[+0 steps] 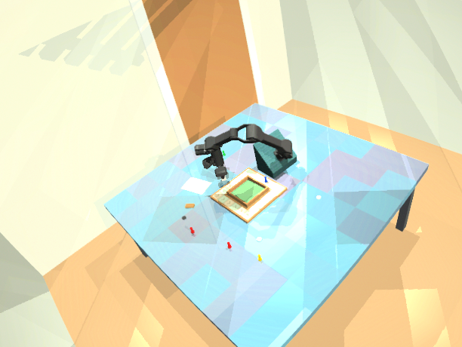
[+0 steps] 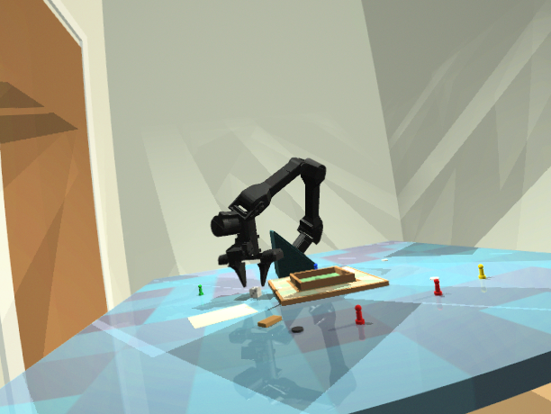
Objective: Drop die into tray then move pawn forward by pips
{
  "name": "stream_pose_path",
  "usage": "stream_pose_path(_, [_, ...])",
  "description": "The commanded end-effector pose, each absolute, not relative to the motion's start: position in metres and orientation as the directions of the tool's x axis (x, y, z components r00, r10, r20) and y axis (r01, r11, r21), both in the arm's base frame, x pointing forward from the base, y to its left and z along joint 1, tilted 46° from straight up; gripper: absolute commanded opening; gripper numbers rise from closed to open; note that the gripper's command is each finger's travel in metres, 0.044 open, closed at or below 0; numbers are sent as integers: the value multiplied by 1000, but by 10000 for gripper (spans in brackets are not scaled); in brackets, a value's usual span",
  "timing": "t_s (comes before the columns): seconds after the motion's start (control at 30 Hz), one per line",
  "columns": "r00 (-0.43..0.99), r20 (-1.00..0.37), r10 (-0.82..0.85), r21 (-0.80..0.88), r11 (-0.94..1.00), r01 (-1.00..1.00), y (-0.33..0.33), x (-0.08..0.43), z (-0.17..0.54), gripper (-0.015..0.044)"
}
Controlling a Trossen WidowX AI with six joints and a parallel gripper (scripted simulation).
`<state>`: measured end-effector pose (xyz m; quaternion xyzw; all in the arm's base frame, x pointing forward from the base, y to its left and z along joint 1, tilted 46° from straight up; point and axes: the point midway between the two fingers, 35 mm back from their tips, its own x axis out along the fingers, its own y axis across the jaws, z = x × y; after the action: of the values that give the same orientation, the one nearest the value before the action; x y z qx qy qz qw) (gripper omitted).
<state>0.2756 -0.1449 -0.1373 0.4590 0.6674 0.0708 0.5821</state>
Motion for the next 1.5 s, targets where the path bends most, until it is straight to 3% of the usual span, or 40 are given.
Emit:
stream_pose_path(0.0, [94,-706,702,630,561,537,-137,274,-142,275])
stream_pose_path(0.3, [94,-705,703,630,561,537,-129,275,-150,275])
stream_pose_path(0.5, [94,-705,703,630,561,537,-129,275,-150,118])
stream_pose_path(0.7, [94,-705,703,630,561,537,-129,275,-150,77])
stream_pose_path(0.8, [94,-706,702,630,561,537,-132,275,-148,0])
stream_pose_path(1.47, [92,-710,699,625,564,539,-221,263,-75,0])
